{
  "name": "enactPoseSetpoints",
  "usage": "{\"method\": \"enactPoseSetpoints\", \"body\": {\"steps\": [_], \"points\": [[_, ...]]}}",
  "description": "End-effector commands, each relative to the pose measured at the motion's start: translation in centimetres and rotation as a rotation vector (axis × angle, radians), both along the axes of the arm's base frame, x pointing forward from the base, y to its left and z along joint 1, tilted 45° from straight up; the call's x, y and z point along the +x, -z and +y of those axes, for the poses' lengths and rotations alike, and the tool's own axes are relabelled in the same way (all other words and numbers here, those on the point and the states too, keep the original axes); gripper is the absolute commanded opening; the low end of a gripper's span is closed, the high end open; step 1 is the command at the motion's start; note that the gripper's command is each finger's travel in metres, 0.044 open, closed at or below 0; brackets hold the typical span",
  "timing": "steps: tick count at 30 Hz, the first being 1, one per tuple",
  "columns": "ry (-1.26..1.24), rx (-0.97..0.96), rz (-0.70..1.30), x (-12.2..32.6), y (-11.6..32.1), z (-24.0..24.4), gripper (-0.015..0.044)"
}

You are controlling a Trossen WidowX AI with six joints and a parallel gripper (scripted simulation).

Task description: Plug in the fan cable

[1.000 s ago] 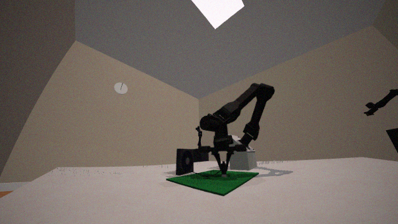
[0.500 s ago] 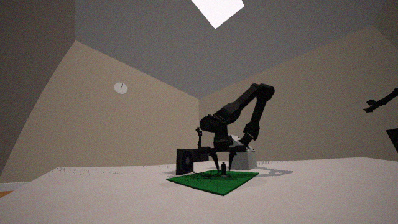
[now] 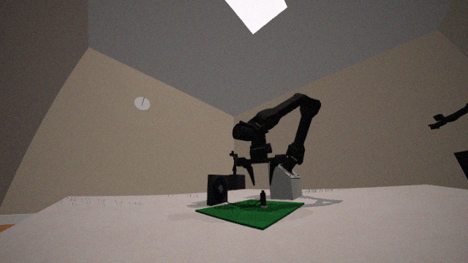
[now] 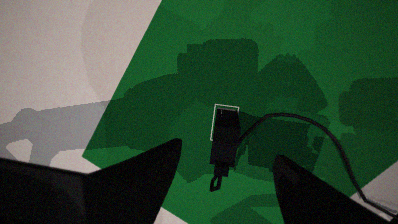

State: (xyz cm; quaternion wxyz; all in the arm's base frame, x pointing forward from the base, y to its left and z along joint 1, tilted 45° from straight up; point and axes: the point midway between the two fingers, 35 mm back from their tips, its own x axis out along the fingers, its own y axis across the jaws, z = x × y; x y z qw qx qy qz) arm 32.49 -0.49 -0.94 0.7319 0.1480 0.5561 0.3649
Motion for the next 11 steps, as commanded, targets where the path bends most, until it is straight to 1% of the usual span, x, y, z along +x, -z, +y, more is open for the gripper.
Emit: {"method": "enactPoseSetpoints", "body": {"steps": [1,8,11], "points": [[-0.004,-0.006,-0.006,2.2,-0.7,-0.1,0.0260],[-0.004,-0.005,-0.010,9.0,-2.8,0.8,0.0260],[-0.004,-0.003,-0.012,11.0,-3.5,1.4,0.0260]]}}
